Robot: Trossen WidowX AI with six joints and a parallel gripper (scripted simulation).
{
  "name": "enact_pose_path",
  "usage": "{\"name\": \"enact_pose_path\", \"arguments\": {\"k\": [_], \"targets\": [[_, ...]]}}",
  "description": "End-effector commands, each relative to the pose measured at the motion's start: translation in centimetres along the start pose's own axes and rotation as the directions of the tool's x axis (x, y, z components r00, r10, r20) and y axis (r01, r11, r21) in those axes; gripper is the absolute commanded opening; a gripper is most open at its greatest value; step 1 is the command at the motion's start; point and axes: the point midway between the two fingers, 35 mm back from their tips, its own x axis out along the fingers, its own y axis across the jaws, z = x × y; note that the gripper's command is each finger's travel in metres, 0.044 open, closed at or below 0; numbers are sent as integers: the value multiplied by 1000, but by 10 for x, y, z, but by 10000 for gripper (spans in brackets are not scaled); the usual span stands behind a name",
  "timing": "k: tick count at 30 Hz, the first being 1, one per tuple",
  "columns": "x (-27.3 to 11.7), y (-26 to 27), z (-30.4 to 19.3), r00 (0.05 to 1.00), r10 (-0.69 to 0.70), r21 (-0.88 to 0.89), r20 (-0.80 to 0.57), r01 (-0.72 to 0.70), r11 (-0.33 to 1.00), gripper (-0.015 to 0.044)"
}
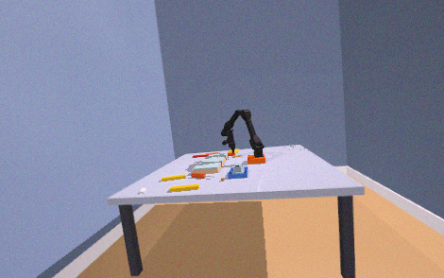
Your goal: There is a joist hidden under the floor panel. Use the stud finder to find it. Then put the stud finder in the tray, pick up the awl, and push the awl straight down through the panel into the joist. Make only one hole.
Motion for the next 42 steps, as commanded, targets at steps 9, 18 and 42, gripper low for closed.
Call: {"name": "enact_pose_path", "arguments": {"k": [9,18,42], "targets": [[21,0,0,1000,1,-3,-7,-1,1000,440],[35,1,1,1000,1,-3,-7,-1,1000,440],[44,1,1,1000,1,-3,-7,-1,1000,40]]}}
